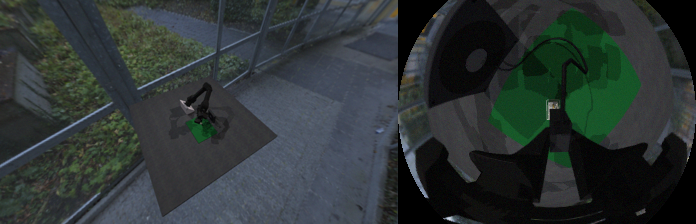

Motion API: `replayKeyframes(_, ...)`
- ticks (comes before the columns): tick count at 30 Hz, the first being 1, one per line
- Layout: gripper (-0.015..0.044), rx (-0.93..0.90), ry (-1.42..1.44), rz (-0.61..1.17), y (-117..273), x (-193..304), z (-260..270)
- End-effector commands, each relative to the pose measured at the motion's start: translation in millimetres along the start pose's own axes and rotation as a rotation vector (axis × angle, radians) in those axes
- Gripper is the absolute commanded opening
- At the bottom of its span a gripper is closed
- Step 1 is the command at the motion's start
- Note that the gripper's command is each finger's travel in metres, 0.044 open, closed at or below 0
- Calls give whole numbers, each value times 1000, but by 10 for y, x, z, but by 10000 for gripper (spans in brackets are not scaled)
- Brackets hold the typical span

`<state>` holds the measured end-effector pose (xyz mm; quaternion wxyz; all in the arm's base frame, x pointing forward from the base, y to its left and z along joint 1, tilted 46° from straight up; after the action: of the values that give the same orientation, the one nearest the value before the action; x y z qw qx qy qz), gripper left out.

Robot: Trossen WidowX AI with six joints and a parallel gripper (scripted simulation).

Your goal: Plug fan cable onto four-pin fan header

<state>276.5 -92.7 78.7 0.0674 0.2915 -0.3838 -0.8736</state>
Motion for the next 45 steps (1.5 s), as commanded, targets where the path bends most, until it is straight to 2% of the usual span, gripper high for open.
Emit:
replayKeyframes(1, 0, -14, -6, 5, -175, 12, 22)
replayKeyframes(45, 0, -14, -7, 4, -203, -11, 13)
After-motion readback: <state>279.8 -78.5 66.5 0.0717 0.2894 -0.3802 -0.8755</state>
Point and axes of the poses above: the point midway between the two fingers, 35 mm back from their tips, its own y axis back along the fingers, its own z axis across the jaws, x = y × z, the point moved 7 cm from there along y, back along the fingers, and after that the axes turned 2 degrees about y, right-handed, at the moved point
